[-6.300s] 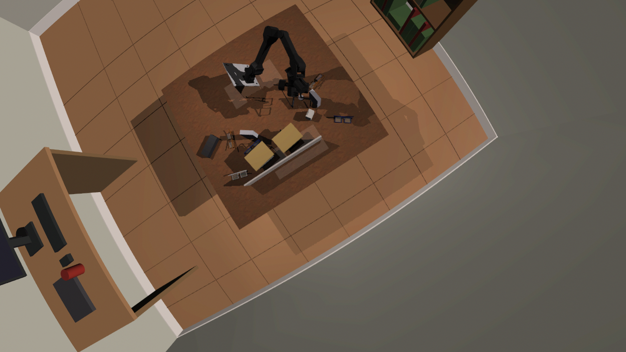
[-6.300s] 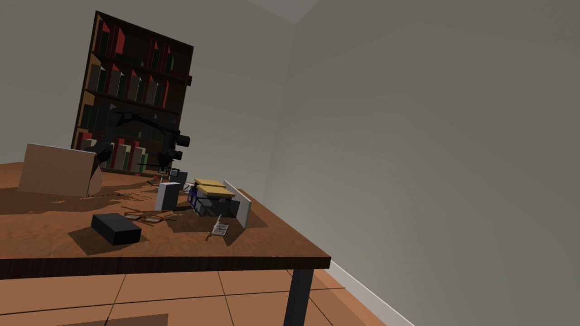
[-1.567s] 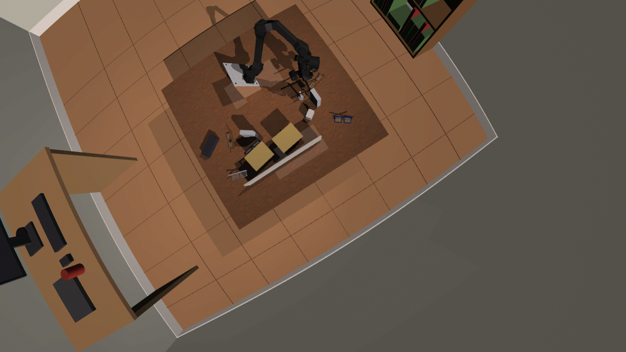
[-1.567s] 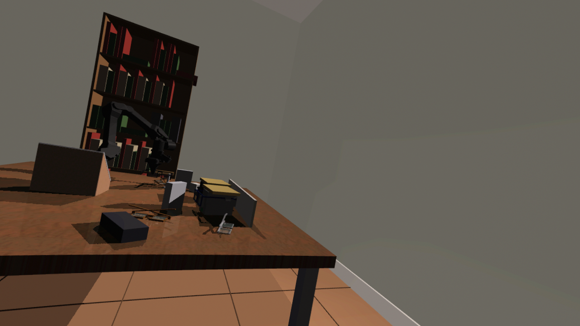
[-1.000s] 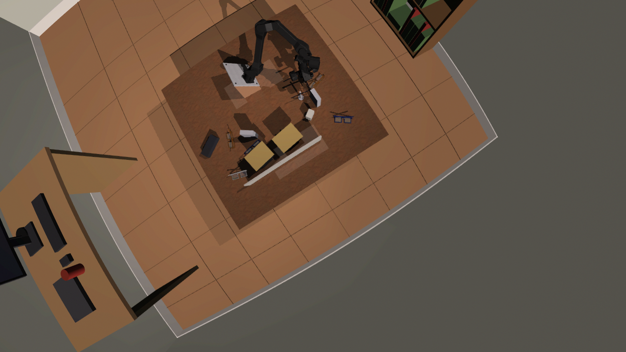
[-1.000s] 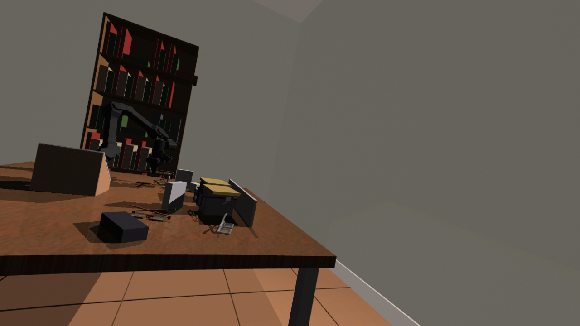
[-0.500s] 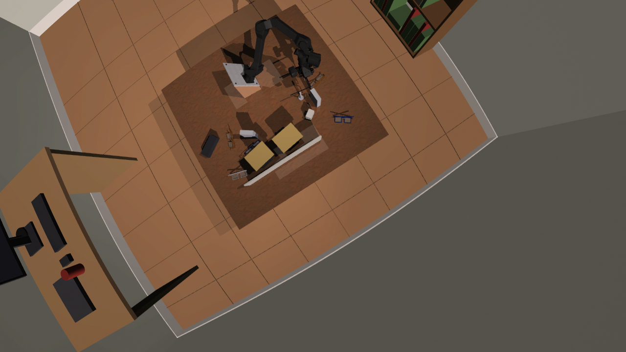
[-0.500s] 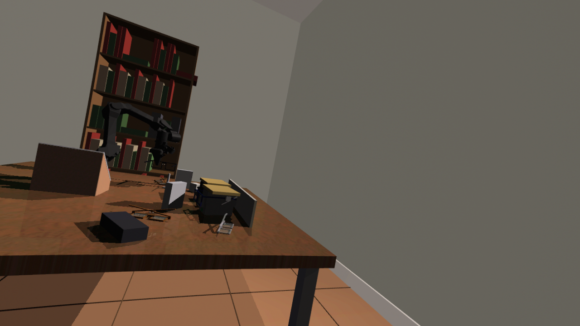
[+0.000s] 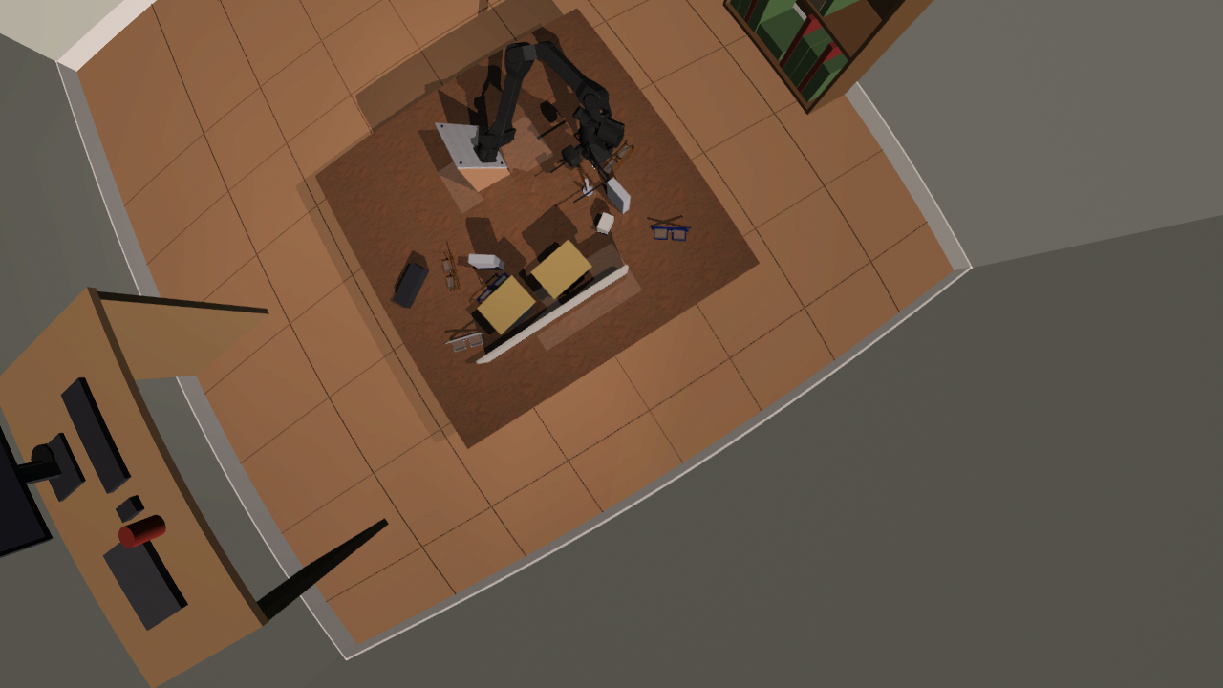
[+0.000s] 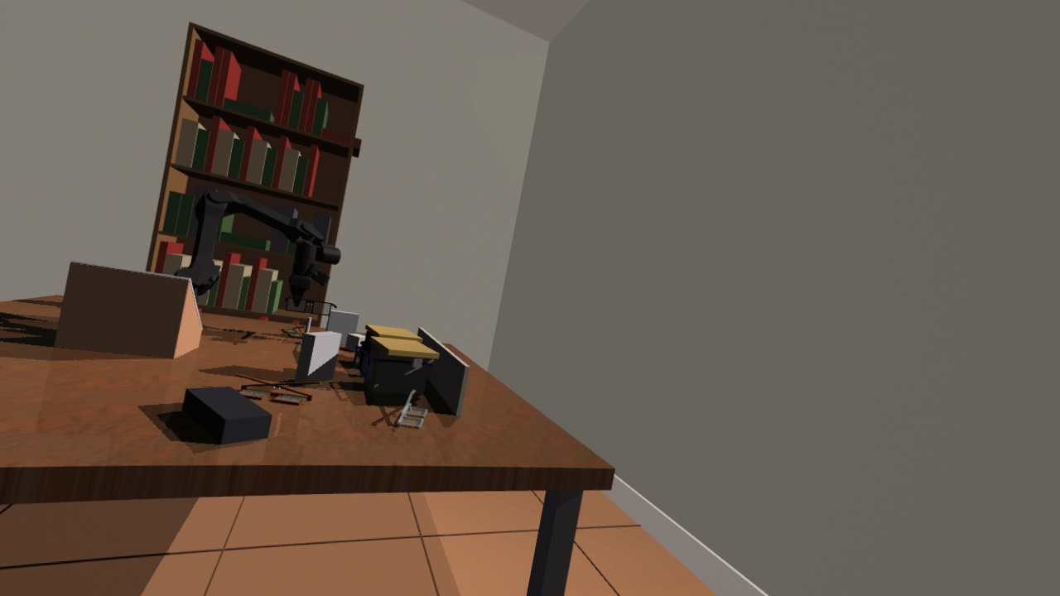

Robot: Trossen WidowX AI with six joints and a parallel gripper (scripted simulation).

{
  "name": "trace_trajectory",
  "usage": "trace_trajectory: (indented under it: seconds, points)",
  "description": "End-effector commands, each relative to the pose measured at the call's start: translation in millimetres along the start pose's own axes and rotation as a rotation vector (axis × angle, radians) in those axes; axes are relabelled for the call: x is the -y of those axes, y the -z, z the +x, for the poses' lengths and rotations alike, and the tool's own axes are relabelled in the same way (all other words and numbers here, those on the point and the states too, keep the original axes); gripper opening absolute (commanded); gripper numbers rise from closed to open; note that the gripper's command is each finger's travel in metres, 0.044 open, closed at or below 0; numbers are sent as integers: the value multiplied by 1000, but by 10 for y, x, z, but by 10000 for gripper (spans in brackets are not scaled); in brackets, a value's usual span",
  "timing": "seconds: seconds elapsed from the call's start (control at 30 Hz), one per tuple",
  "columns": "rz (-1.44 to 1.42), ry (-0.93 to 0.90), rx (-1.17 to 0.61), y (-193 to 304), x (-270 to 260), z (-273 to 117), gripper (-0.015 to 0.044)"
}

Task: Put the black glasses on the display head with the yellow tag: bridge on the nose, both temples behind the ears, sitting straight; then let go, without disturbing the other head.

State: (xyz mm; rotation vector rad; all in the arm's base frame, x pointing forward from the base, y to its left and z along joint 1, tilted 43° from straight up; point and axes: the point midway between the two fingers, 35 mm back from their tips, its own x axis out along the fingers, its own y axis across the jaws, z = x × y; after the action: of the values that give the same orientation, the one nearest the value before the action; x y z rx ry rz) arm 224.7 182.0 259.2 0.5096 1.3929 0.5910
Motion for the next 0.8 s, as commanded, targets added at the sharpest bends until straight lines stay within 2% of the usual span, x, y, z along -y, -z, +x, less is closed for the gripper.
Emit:
trace_trajectory:
  seconds: [0.0, 0.77]
  points:
    - [-71, 23, -1, -121, 164, 44, 0]
    - [-521, 88, -41, -575, 1182, 122, 0]
